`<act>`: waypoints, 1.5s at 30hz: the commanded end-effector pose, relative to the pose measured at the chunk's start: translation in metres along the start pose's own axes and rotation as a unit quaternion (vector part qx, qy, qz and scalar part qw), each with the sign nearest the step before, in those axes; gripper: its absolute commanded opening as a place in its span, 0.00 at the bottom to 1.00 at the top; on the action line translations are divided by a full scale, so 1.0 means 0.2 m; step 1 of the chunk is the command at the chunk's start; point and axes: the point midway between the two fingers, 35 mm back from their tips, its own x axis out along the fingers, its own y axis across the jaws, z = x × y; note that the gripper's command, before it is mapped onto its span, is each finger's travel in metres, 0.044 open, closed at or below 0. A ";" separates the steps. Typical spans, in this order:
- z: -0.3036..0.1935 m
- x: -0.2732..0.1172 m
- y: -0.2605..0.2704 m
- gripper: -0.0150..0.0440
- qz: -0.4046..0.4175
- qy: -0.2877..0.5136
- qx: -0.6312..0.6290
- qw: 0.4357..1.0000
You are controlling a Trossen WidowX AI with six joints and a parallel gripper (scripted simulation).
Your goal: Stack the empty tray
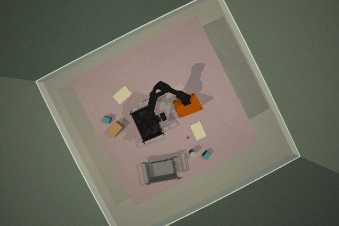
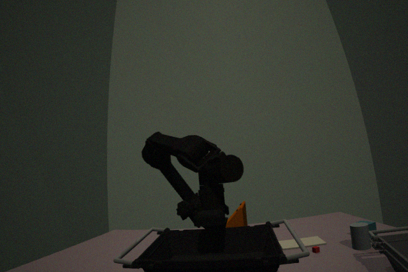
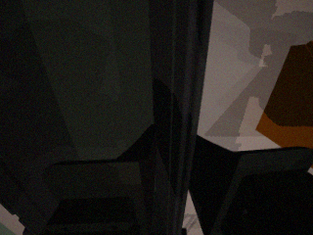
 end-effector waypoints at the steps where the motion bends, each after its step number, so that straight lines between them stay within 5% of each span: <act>1: 0.02 0.03 -0.02 0.25 -0.013 -0.004 0.002 1.000; 45: 0.03 0.07 -0.03 0.25 -0.013 -0.004 0.002 1.000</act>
